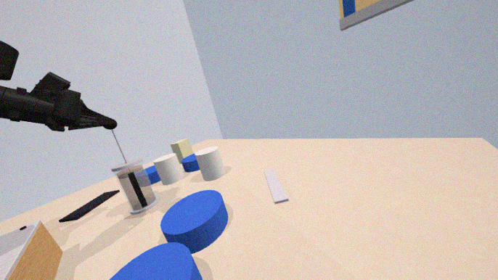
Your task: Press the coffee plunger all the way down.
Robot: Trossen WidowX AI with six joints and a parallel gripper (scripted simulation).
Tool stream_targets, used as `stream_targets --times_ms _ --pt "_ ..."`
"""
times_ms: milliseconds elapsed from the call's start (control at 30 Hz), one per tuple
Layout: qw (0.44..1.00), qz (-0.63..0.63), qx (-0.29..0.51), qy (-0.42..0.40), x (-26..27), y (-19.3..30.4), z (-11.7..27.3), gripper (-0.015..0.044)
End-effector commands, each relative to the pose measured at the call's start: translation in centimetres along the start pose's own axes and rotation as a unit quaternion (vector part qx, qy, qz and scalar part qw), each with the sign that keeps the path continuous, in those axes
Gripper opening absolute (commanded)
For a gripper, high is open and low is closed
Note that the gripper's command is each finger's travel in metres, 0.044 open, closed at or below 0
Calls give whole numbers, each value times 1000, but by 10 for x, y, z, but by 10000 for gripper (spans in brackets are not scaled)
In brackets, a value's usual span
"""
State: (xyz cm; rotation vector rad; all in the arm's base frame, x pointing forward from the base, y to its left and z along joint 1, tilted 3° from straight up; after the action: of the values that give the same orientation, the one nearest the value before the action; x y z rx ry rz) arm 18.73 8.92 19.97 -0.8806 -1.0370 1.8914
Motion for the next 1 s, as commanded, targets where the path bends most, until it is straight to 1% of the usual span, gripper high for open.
stream_targets --times_ms 0,967 --pt "1000 3 16 -4 3 14 -7 122" --pt "1000 4 16 -4 9 52 -36 122"
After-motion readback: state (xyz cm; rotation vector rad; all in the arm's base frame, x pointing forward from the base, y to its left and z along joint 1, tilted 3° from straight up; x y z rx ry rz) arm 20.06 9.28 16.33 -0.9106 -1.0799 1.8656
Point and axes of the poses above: the point midway between the two fingers, 35 mm back from their tips, its own z axis back along the fingers, its own x axis across the jaws, y = z × x, the point moved 3 cm from there along z, back along the fingers, and after that the axes turned 10 degrees about z, right-handed, at the moved point
